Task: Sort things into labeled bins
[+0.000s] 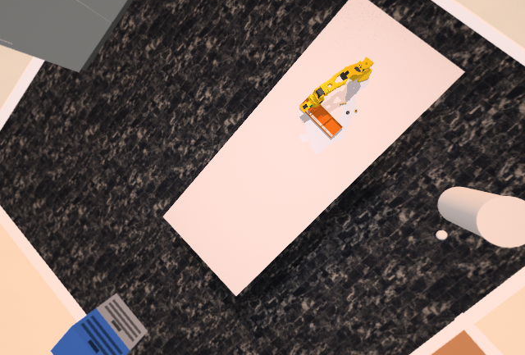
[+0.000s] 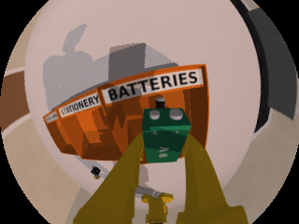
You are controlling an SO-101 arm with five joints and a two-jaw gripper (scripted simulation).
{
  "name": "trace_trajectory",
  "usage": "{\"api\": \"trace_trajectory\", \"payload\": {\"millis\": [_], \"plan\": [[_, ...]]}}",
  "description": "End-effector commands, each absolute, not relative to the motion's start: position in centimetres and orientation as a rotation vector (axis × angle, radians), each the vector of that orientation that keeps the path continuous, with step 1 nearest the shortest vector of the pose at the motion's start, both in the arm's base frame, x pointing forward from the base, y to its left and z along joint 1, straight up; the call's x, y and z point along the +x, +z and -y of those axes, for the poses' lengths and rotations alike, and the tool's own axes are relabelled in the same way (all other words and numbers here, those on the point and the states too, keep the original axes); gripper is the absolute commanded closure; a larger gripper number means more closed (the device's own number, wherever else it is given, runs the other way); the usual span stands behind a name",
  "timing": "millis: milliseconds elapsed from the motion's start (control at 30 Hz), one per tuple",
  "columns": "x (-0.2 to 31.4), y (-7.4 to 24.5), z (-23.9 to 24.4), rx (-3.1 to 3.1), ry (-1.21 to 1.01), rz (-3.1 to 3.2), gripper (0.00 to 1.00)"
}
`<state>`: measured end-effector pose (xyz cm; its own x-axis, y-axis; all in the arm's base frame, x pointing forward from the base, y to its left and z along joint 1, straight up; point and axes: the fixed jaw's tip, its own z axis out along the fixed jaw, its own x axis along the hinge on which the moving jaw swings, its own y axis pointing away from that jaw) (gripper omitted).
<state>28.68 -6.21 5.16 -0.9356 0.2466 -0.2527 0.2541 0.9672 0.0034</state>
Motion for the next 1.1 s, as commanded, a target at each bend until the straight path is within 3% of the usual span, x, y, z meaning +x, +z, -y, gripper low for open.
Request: {"api": "trace_trajectory", "payload": {"millis": [0, 1067], "plan": [[29.3, 7.2, 6.6, 0.38, -0.054, -2.772, 1.0], [29.4, 6.0, 6.6, 0.38, -0.054, -2.772, 1.0]]}}
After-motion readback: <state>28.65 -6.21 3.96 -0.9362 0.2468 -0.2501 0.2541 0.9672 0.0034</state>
